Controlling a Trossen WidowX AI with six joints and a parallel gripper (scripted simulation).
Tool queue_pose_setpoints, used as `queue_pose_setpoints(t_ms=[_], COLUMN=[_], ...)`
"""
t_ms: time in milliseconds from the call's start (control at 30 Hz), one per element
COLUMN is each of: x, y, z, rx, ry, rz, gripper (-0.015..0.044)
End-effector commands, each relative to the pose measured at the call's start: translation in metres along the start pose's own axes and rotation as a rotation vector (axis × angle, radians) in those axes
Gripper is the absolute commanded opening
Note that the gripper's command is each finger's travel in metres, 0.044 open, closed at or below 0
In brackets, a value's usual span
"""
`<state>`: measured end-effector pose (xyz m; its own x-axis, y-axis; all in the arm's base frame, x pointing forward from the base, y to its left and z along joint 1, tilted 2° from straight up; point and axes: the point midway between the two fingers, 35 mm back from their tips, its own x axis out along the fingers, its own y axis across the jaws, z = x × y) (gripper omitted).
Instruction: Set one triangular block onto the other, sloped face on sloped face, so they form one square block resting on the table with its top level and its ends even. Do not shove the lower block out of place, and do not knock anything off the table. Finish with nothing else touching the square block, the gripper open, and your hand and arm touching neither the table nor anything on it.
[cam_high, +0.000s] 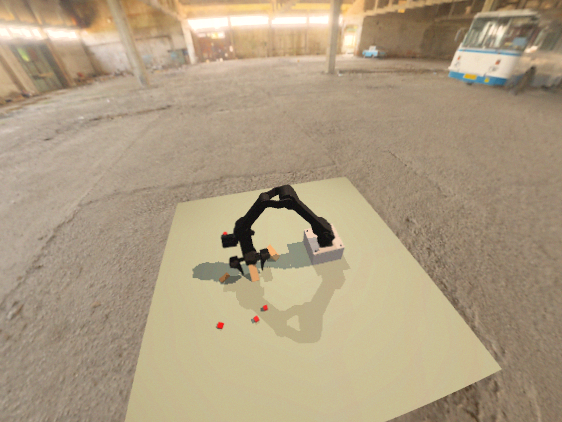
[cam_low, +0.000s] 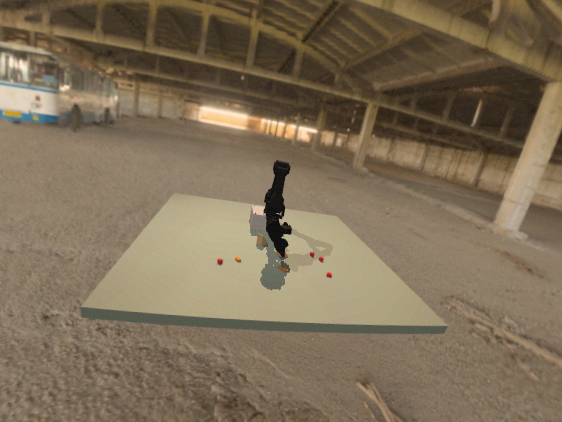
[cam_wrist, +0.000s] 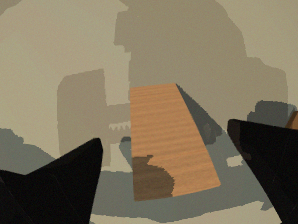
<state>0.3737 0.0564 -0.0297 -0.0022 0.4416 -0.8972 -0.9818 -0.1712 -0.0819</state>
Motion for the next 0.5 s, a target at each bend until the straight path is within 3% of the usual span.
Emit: queue_pose_setpoints(t_ms=[0, 333, 467], x=[0.0066, 0.0066, 0.0066], y=[0.0041, 0.0041, 0.0041], z=[-0.0009, -0.0009, -0.0009], rx=[0.012, 0.012, 0.012], ry=[-0.008, -0.008, -0.008], rz=[0.013, 0.013, 0.013], gripper=[0.0414, 0.0151, 0.0125])
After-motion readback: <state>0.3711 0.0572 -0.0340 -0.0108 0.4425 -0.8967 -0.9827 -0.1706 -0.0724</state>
